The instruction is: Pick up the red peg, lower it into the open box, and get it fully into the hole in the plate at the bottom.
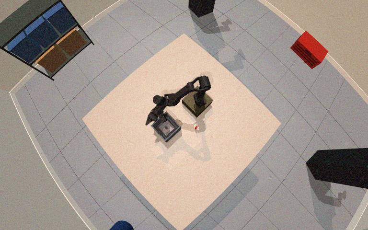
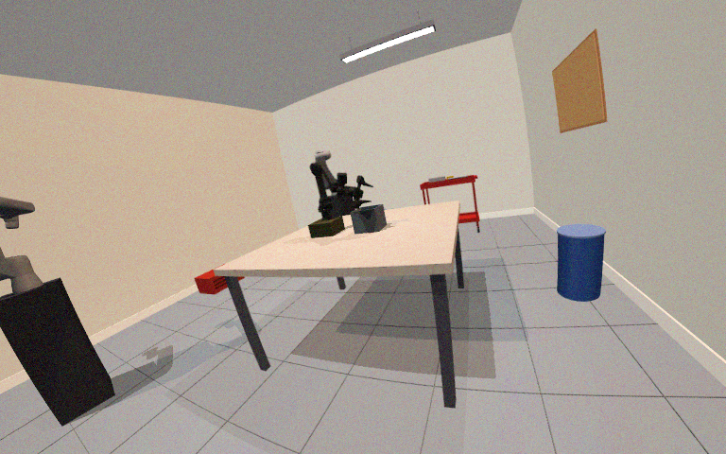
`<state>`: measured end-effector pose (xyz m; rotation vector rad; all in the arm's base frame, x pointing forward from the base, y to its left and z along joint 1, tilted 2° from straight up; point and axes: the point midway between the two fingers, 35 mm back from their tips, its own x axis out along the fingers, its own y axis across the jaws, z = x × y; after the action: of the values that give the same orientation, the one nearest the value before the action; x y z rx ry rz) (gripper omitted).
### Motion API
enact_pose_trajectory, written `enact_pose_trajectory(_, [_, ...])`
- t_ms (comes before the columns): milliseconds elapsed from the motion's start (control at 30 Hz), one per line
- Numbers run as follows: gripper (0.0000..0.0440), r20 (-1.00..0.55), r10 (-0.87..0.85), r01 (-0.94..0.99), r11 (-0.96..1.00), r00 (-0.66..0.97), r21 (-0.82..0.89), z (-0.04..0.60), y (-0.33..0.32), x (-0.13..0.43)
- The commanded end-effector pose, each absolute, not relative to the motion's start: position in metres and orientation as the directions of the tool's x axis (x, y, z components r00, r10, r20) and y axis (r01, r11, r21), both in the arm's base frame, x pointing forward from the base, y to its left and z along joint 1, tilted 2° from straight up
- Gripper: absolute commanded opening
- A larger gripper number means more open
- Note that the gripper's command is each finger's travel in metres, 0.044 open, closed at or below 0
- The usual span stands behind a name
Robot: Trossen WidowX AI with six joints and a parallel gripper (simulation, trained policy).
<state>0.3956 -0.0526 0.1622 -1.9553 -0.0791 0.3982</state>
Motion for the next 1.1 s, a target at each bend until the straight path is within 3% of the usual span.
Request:
enact_pose_trajectory(0, [0.0418, -0.250, 0.235, -0.146, -0.384, 0.939, -0.912, 0.161, -0.053, 0.397])
enact_pose_trajectory(67, [0.0440, -0.269, 0.236, -0.184, -0.328, 0.934, -0.927, 0.158, -0.052, 0.399])
enact_pose_trajectory(533, [0.0440, -0.386, 0.289, -0.425, 0.082, 0.876, -0.902, 0.145, -0.028, 0.401])
enact_pose_trajectory(1067, [0.0440, -0.511, 0.379, -0.636, 0.485, 0.771, -0.600, 0.131, 0.018, 0.392])
